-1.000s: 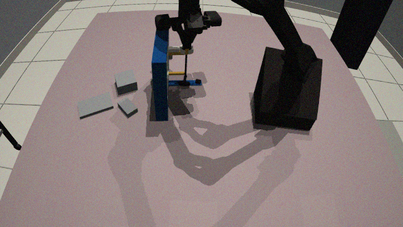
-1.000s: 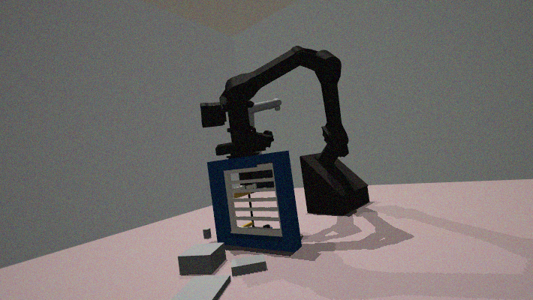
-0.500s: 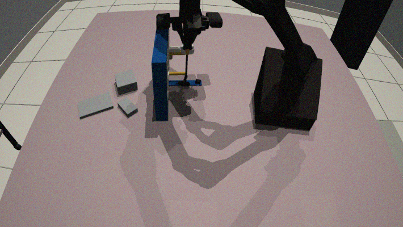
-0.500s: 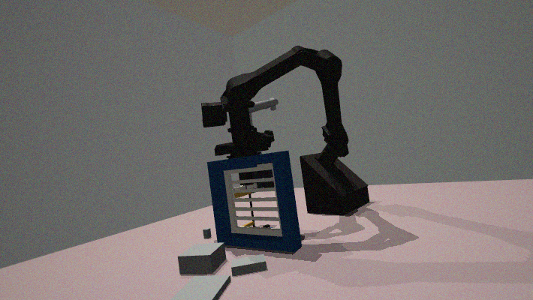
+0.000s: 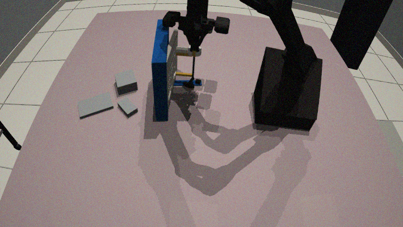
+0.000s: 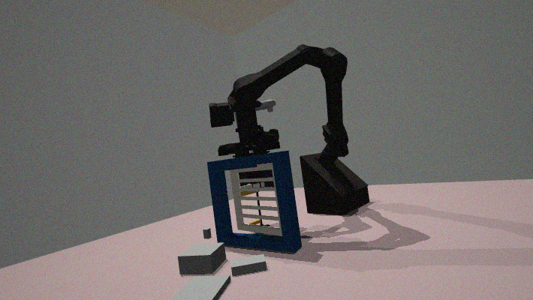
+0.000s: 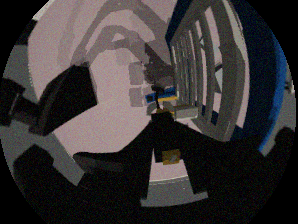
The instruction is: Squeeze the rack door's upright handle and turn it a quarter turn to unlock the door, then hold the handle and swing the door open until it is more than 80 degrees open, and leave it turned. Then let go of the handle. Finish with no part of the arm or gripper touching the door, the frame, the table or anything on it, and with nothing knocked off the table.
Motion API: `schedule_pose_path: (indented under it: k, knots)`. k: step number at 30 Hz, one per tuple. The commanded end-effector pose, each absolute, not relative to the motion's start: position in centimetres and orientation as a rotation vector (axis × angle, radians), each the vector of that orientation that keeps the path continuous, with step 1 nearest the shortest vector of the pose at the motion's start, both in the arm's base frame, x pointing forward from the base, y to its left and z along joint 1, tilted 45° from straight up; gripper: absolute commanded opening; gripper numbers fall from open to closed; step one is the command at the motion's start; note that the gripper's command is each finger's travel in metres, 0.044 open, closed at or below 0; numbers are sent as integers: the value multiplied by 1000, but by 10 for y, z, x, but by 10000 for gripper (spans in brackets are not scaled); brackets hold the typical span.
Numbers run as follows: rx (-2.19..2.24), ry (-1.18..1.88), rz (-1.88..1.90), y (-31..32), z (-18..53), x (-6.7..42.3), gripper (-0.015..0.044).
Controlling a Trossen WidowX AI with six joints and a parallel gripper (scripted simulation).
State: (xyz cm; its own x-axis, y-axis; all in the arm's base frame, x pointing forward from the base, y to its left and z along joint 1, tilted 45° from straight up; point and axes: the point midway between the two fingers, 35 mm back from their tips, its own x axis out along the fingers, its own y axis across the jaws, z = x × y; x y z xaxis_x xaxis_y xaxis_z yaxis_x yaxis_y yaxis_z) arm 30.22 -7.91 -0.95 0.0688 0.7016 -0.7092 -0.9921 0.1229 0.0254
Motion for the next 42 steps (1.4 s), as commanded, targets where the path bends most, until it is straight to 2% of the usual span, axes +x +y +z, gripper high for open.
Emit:
schedule_pose_path:
  k: [1,42]
  knots:
    - [-470,723,1332,-76,-7,296,19]
    - [104,1129,989,-24,36,220,19]
